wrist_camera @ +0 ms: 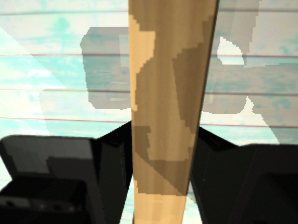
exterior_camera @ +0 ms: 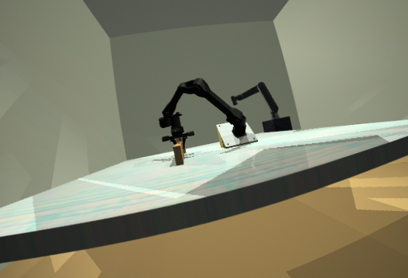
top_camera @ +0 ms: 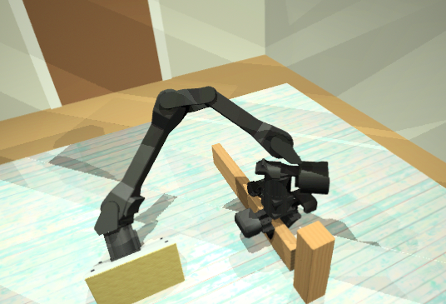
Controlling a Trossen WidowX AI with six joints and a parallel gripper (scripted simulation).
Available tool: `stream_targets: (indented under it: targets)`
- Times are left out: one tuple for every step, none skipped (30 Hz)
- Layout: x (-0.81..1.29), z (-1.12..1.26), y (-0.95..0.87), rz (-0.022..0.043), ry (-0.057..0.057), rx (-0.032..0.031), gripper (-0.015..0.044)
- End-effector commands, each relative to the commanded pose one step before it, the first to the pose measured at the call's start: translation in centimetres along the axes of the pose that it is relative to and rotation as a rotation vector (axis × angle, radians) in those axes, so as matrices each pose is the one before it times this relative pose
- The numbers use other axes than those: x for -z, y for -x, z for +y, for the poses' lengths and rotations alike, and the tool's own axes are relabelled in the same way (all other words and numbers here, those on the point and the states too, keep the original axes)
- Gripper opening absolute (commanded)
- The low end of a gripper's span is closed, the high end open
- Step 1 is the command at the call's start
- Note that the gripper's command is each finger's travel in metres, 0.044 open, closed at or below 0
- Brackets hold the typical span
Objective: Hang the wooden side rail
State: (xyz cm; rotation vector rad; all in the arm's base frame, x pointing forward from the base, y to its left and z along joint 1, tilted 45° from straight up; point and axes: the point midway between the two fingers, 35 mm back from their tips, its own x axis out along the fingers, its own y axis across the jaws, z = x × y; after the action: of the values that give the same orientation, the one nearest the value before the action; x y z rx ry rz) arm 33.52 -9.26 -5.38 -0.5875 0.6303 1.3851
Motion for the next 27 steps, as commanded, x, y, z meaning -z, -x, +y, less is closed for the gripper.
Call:
stream_targets:
  targets:
    - [0.100, -0.058, 0.485, 0.00554, 0.0149, 0.00767, 0.0000]
    - [0.000, 0.000, 0.017, 0.00001, 0.0000, 0.00000, 0.0000]
    - [0.000, 0.000, 0.017, 0.00001, 0.0000, 0.00000, 0.0000]
    - [0.000, 0.000, 0.017, 0.00001, 0.0000, 0.00000, 0.0000]
    - [0.000, 0.000, 0.017, 0.00001, 0.0000, 0.00000, 0.0000]
    - [0.000, 0.000, 0.017, 0.00001, 0.0000, 0.00000, 0.0000]
    - [0.000, 0.000, 0.017, 0.00001, 0.0000, 0.00000, 0.0000]
    - [0.000, 0.000, 0.017, 0.00001, 0.0000, 0.00000, 0.0000]
    - [0.000, 0.000, 0.017, 0.00001, 0.0000, 0.00000, 0.0000]
    - [0.000, 0.000, 0.017, 0.00001, 0.0000, 0.00000, 0.0000]
    - [0.000, 0.000, 0.017, 0.00001, 0.0000, 0.00000, 0.0000]
    - [0.000, 0.000, 0.017, 0.00001, 0.0000, 0.00000, 0.0000]
    - [0.000, 0.000, 0.017, 0.00001, 0.0000, 0.00000, 0.0000]
    - [0.000, 0.000, 0.017, 0.00001, 0.0000, 0.00000, 0.0000]
    - [0.000, 0.000, 0.017, 0.00001, 0.0000, 0.00000, 0.0000]
    - [0.000, 0.000, 0.017, 0.00001, 0.0000, 0.00000, 0.0000]
    - [0.000, 0.000, 0.017, 0.00001, 0.0000, 0.00000, 0.0000]
    - [0.000, 0.000, 0.017, 0.00001, 0.0000, 0.00000, 0.0000]
    - [0.000, 0.000, 0.017, 0.00001, 0.0000, 0.00000, 0.0000]
    - [0.000, 0.000, 0.017, 0.00001, 0.0000, 0.00000, 0.0000]
    - [0.000, 0.000, 0.017, 0.00001, 0.0000, 0.00000, 0.0000]
    - [0.000, 0.000, 0.017, 0.00001, 0.0000, 0.00000, 0.0000]
    - [0.000, 0.000, 0.017, 0.00001, 0.0000, 0.00000, 0.0000]
    - [0.000, 0.000, 0.017, 0.00001, 0.0000, 0.00000, 0.0000]
    - [0.000, 0.000, 0.017, 0.00001, 0.0000, 0.00000, 0.0000]
    - [0.000, 0.000, 0.017, 0.00001, 0.0000, 0.00000, 0.0000]
    - [0.000, 0.000, 0.017, 0.00001, 0.0000, 0.00000, 0.0000]
